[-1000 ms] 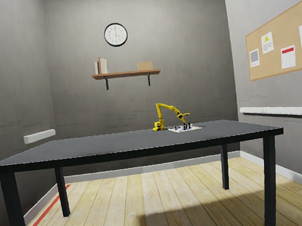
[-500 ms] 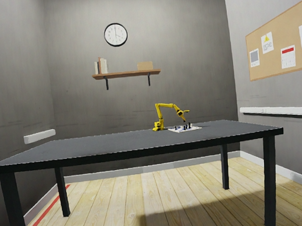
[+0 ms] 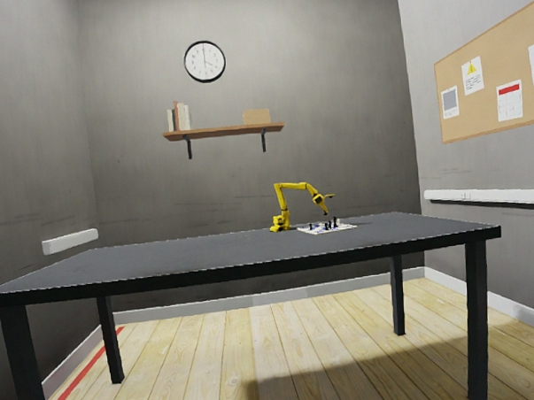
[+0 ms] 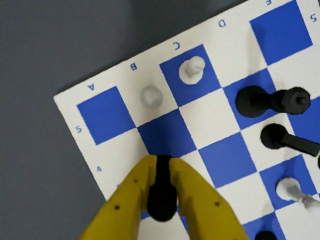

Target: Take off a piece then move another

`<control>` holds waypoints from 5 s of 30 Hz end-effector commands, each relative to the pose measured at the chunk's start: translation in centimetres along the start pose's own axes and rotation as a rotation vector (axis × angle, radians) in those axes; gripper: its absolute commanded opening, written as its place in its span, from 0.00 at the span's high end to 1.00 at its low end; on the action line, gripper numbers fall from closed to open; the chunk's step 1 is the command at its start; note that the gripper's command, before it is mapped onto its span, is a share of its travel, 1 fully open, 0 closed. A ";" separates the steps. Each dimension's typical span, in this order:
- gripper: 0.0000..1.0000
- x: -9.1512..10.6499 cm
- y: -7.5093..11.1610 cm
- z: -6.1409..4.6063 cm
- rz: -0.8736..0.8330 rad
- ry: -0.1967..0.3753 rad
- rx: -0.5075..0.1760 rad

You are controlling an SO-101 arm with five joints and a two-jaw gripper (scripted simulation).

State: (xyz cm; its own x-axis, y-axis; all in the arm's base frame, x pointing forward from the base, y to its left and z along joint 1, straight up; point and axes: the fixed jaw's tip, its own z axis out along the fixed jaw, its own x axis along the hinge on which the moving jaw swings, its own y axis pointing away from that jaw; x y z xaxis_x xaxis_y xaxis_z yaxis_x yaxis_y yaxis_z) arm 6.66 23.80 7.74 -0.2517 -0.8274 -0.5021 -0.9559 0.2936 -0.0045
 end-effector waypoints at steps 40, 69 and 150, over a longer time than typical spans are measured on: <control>1.00 -1.9 -19.8 0.0 0.551 -0.029 0.332; 1.00 -2.0 -20.2 0.7 0.552 -0.029 0.334; 1.00 0.9 -20.0 5.5 0.553 -0.029 0.334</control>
State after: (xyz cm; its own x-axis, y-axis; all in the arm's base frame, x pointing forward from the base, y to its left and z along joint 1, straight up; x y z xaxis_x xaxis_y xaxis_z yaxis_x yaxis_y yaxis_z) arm 26.03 19.86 1.67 -0.6882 -0.5094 -0.5165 -0.5927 0.8054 -0.0046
